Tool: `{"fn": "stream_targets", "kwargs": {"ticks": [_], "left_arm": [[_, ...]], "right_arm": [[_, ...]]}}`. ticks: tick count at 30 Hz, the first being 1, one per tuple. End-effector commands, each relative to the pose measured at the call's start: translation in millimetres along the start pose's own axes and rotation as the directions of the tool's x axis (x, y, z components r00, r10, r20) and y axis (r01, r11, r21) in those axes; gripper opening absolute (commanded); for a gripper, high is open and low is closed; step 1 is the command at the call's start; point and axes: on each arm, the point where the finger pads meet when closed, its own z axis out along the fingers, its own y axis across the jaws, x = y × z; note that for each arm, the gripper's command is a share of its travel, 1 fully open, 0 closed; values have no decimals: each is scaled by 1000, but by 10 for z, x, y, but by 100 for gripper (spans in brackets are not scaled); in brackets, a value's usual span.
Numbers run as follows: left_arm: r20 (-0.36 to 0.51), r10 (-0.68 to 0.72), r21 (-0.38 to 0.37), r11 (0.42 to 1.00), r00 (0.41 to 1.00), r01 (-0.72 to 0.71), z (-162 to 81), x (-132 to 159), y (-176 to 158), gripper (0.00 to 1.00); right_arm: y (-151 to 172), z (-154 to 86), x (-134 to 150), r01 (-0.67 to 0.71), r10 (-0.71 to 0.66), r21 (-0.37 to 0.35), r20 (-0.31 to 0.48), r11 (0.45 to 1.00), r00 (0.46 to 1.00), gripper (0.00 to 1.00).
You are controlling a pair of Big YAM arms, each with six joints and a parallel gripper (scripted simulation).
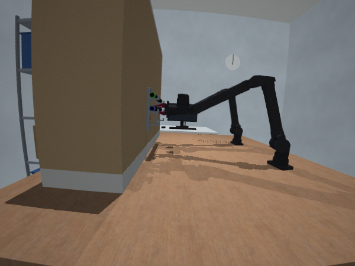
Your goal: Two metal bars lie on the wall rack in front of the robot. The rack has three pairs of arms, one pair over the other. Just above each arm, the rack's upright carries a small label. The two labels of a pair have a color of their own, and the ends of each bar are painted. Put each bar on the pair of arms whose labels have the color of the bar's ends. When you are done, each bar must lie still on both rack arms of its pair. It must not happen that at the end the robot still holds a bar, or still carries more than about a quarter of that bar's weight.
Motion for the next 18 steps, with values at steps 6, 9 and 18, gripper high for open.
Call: {"fn": "stream_targets", "kwargs": {"ticks": [6,9,18], "left_arm": [[-8,-26,-43,999,1000,26,-67,46,282,0],[-8,-26,-43,999,1000,26,-72,46,282,0],[-8,-26,-43,999,1000,26,-87,45,282,0]], "right_arm": [[-254,-61,69,-31,31,44,-10,999,999,0],[-254,-87,71,-31,31,44,-10,999,999,0],[-254,-166,75,-31,31,44,-10,999,999,0]]}}
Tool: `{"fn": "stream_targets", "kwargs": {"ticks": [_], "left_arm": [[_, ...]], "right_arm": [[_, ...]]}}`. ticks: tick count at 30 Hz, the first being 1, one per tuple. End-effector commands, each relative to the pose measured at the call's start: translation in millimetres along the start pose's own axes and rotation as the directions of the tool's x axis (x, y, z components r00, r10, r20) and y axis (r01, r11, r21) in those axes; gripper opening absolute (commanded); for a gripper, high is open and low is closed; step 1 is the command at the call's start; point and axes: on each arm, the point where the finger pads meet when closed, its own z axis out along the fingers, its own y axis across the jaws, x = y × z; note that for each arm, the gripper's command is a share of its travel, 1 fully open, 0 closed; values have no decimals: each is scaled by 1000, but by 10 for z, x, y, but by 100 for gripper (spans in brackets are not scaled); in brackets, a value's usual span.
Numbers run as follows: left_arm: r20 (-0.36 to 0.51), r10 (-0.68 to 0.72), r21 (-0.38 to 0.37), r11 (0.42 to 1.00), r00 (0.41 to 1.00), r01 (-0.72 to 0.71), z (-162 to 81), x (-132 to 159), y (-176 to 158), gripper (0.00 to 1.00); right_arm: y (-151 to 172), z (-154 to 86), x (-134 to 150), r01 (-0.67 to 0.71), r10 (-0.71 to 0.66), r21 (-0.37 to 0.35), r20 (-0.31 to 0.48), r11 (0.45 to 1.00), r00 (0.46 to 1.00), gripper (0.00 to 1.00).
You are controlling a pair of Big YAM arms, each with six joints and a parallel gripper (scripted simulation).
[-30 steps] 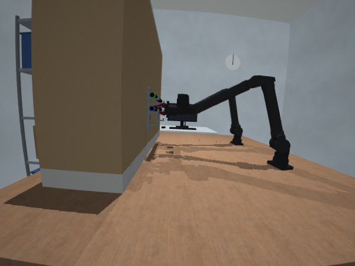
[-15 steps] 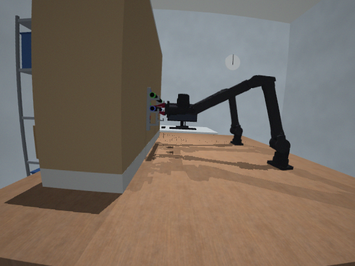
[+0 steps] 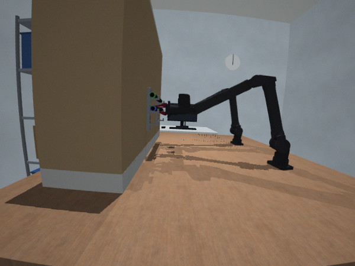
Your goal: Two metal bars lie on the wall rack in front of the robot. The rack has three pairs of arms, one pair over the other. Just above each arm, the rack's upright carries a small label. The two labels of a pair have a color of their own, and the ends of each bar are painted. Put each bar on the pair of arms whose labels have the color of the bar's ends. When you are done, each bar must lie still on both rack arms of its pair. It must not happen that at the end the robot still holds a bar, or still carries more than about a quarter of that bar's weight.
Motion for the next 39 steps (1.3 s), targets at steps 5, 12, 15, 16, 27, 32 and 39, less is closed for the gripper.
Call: {"fn": "stream_targets", "kwargs": {"ticks": [5,12,15,16,27,32,39], "left_arm": [[-12,-26,-47,999,1000,25,-31,55,280,0],[-12,-26,-47,999,1000,25,-27,60,280,0],[-12,-26,-47,999,1000,25,-25,62,280,0],[-12,-26,-47,999,1000,25,-24,63,280,0],[-12,-26,-47,999,1000,25,-16,69,280,0],[-12,-26,-47,999,1000,25,-11,72,280,0],[-12,-26,-47,999,1000,25,-5,76,280,0]], "right_arm": [[-250,-91,65,-31,32,47,-12,998,999,0],[-251,-75,60,-31,32,47,-12,998,999,0],[-251,-68,58,-31,32,47,-12,998,999,0],[-251,-66,58,-31,32,47,-12,998,999,0],[-251,-39,50,-31,32,47,-12,998,999,0],[-251,-21,44,-31,32,47,-12,998,999,0],[-251,-2,39,-31,32,47,-12,998,999,0]]}}
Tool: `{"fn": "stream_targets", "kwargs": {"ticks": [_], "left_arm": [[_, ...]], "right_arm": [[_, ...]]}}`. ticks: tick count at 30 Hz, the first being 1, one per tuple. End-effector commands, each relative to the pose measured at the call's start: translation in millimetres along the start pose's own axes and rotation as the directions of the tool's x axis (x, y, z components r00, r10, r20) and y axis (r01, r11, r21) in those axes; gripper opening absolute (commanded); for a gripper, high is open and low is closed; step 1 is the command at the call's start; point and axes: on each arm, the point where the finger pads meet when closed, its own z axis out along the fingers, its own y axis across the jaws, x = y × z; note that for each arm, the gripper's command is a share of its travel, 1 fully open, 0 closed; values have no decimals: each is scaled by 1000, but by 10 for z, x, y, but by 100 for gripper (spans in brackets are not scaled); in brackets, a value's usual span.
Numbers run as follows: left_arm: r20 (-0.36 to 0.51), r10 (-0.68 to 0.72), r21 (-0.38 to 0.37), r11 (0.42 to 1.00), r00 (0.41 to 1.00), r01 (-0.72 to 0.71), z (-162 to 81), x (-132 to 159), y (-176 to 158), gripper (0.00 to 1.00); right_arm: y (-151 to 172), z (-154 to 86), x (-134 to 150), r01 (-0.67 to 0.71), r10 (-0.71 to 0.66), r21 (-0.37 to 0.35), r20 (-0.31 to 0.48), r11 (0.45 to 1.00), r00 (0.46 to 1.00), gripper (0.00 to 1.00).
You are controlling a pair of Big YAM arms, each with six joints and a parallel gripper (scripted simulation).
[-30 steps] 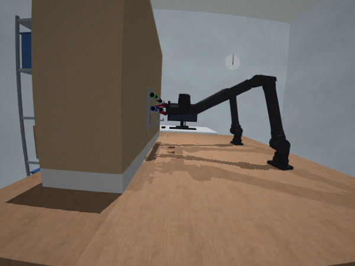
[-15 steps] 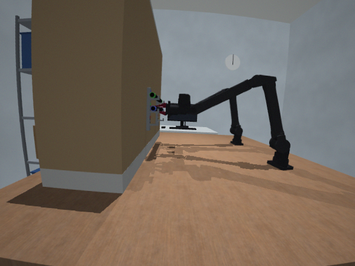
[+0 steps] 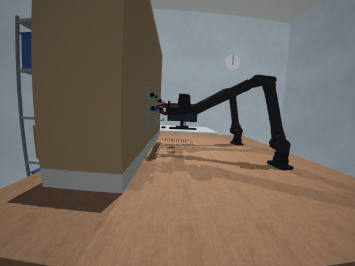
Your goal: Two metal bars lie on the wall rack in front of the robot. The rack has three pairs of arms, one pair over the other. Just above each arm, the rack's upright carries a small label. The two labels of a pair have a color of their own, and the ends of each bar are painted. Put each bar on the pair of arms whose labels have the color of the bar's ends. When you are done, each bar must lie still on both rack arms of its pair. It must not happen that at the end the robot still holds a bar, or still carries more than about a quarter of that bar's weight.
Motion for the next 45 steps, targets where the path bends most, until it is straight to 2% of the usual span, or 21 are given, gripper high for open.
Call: {"fn": "stream_targets", "kwargs": {"ticks": [1,31,45], "left_arm": [[-13,-26,-48,999,1000,25,10,82,280,0],[-13,-26,-48,999,1000,25,64,119,280,0],[-13,-26,-48,999,1000,25,101,152,346,0]], "right_arm": [[-250,20,33,-31,32,47,-12,998,999,0],[-251,205,-22,-31,32,47,-12,998,999,0],[-317,217,-32,-31,32,47,-12,998,999,0]]}}
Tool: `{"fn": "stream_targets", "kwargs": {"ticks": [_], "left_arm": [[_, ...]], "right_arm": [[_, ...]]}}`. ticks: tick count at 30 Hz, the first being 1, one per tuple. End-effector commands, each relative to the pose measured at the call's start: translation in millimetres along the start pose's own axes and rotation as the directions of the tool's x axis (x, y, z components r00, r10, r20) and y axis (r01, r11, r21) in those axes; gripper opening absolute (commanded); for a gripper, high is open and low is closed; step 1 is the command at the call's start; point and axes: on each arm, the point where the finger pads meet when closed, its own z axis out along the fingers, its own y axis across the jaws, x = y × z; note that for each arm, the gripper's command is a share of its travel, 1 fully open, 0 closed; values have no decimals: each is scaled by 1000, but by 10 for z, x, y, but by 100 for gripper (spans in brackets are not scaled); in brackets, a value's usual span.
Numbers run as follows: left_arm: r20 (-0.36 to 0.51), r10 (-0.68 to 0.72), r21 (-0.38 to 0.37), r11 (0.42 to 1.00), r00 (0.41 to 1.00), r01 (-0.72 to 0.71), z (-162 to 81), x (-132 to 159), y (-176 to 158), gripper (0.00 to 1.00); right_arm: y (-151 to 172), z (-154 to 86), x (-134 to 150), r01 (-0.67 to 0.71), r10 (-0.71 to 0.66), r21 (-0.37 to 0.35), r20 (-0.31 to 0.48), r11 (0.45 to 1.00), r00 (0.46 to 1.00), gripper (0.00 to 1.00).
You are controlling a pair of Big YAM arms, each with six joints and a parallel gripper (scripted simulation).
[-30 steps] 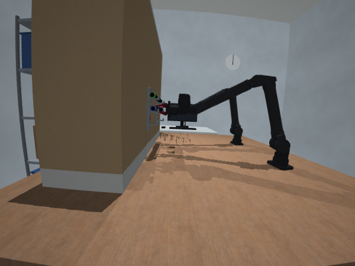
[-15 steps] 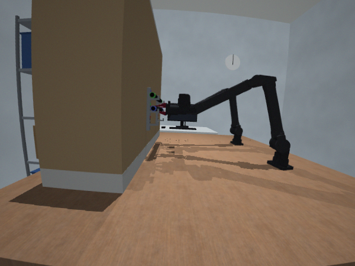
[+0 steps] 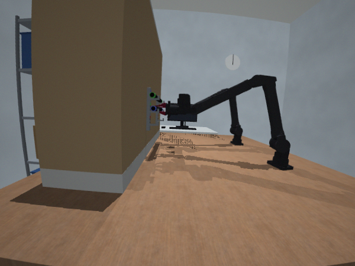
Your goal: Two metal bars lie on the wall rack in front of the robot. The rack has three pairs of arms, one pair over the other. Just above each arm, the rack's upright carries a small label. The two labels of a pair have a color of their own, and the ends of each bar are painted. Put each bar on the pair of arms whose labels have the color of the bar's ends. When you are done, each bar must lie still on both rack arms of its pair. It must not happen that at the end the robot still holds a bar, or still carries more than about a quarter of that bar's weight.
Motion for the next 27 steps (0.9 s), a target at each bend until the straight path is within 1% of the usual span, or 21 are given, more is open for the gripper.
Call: {"fn": "stream_targets", "kwargs": {"ticks": [1,27], "left_arm": [[-19,-26,-48,999,999,25,99,151,352,0],[-19,-26,-48,999,999,25,116,165,567,0]], "right_arm": [[-325,164,-30,-32,32,53,-6,998,999,0],[-542,154,-39,-32,32,53,-6,998,999,0]]}}
